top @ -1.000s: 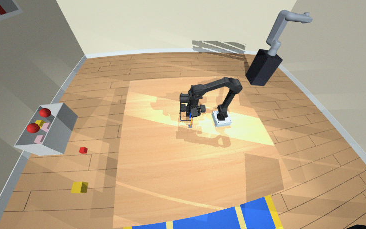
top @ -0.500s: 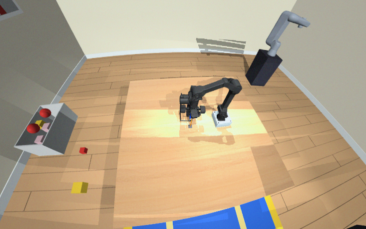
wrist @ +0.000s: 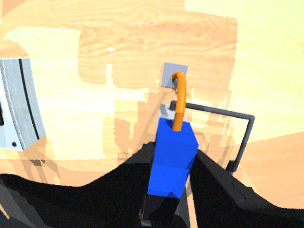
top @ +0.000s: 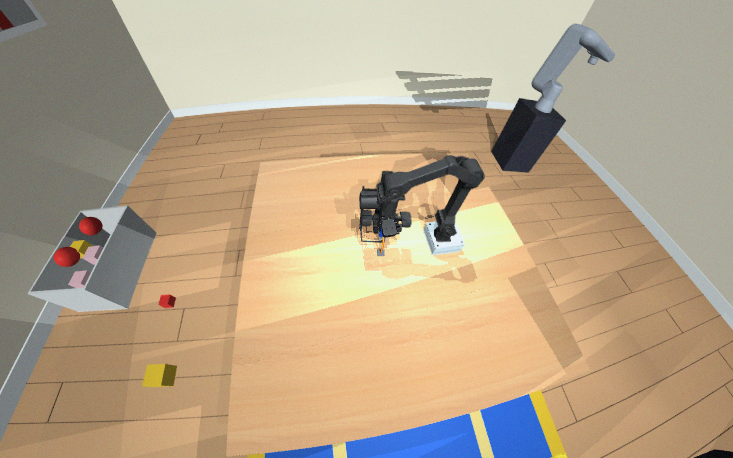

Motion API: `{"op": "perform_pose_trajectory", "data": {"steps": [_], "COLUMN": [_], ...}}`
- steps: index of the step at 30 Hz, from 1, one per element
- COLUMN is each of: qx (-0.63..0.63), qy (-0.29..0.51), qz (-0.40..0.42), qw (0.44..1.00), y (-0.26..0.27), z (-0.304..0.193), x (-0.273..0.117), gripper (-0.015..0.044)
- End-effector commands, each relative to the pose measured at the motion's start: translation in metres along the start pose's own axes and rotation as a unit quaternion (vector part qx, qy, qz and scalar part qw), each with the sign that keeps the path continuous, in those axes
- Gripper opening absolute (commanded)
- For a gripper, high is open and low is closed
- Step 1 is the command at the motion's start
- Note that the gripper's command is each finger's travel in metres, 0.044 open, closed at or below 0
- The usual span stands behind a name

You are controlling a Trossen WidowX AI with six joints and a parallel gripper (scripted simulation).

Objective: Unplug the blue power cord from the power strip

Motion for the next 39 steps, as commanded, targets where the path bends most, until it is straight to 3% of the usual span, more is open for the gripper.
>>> {"op": "perform_pose_trajectory", "data": {"steps": [1,27,39], "qx": [-0.003,-0.004,-0.005], "qy": [-0.006,-0.009,-0.009], "qz": [-0.002,0.0,0.001], "qw": [1.0,1.0,1.0], "y": [-0.001,0.003,0.005], "z": [0.008,0.049,0.038], "x": [-0.001,-0.005,-0.001], "gripper": [0.0,0.0,0.0315]}}
Point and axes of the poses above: the point midway between the two fingers, 35 mm back from their tips, its own x axis out along the fingers, its own y axis across the jaws, z = x × y, the point moved 9 cm from there along -x, back along the fingers, and after that the axes turned 4 degrees about x, right-handed, at the moved point
